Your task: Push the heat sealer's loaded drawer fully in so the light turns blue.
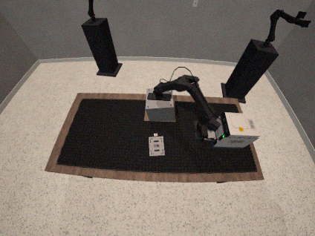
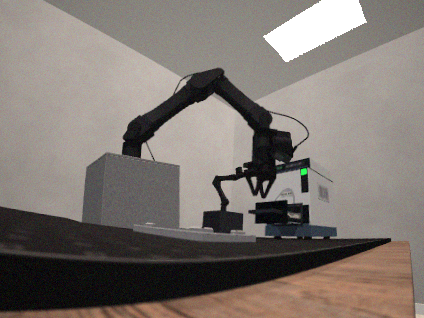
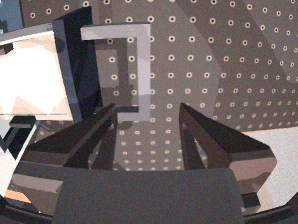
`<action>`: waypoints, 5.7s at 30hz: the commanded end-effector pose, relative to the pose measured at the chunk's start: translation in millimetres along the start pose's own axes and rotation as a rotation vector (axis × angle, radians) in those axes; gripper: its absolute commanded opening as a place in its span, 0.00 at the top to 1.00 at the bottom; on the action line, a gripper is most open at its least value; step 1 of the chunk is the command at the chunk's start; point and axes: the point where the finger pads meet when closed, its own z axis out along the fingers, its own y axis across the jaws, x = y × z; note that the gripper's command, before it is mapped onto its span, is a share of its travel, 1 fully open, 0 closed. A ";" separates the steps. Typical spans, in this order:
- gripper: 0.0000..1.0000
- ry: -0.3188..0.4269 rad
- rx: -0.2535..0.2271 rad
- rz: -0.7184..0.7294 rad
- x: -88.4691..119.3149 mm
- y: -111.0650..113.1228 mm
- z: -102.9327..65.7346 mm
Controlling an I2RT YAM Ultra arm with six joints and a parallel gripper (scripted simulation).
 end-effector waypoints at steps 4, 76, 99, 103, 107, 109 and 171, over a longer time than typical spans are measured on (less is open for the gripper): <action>0.55 -0.050 -0.058 0.008 -11.2 15.7 -27.2; 0.70 -0.071 -0.928 -0.035 -18.0 -48.2 -15.7; 0.70 -0.071 -0.928 -0.036 -17.6 -48.0 -15.7; 0.70 -0.071 -0.928 -0.036 -17.6 -48.0 -15.7; 0.70 -0.071 -0.928 -0.036 -17.6 -48.0 -15.7; 0.70 -0.071 -0.928 -0.036 -17.6 -48.0 -15.7; 0.70 -0.039 -0.905 -0.017 -12.0 -29.1 12.8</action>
